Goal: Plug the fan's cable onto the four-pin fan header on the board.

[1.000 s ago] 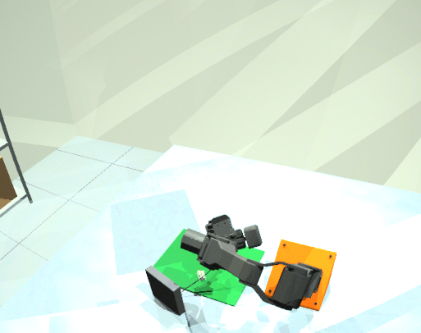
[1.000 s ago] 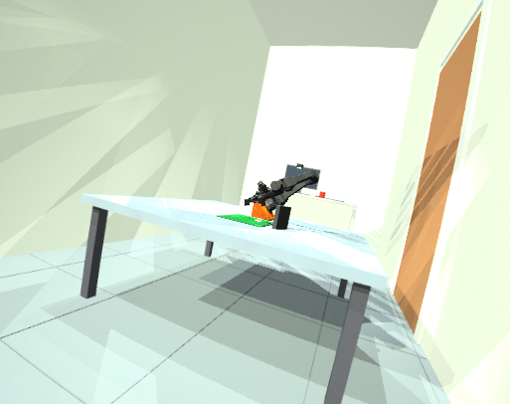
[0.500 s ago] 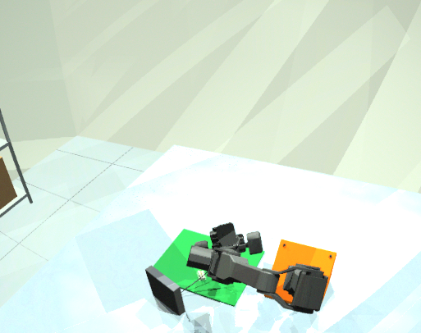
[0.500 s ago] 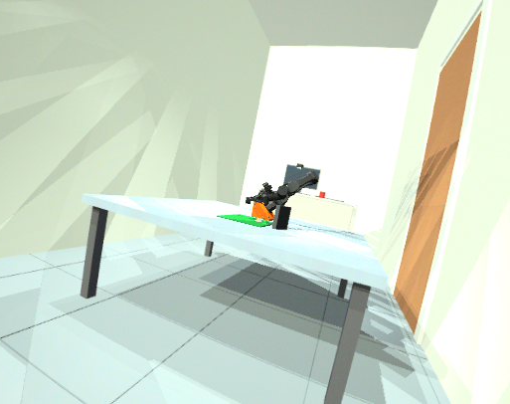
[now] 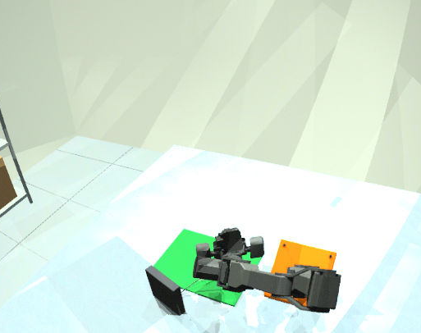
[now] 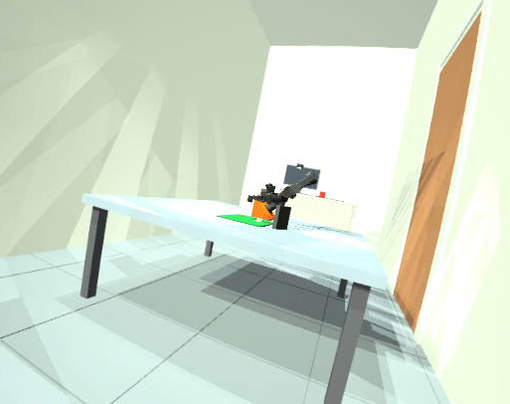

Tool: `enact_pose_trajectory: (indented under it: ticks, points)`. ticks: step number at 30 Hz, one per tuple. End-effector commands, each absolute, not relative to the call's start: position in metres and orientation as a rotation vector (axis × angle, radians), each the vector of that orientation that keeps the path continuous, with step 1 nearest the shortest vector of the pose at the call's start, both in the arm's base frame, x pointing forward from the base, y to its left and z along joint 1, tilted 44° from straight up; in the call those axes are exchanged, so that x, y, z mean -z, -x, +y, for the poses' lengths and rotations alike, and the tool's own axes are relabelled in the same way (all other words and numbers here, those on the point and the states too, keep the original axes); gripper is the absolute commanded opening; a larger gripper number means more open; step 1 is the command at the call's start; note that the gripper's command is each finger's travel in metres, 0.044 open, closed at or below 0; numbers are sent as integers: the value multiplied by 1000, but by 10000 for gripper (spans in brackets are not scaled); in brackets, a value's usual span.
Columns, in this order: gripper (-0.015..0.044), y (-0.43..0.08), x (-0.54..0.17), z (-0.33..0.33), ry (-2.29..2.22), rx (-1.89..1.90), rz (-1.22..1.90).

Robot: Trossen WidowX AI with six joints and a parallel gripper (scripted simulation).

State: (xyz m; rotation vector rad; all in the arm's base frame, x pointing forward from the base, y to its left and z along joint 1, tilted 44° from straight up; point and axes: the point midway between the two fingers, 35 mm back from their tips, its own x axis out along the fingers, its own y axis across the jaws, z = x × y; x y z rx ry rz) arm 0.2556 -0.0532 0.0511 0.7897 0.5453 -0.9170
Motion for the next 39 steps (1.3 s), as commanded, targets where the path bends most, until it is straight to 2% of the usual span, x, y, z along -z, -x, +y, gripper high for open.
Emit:
enact_pose_trajectory:
  ticks: [1,39]
  points:
    - [0,-256,-54,-56,-785,917,557]
    - [0,-255,-50,-45,-792,919,554]
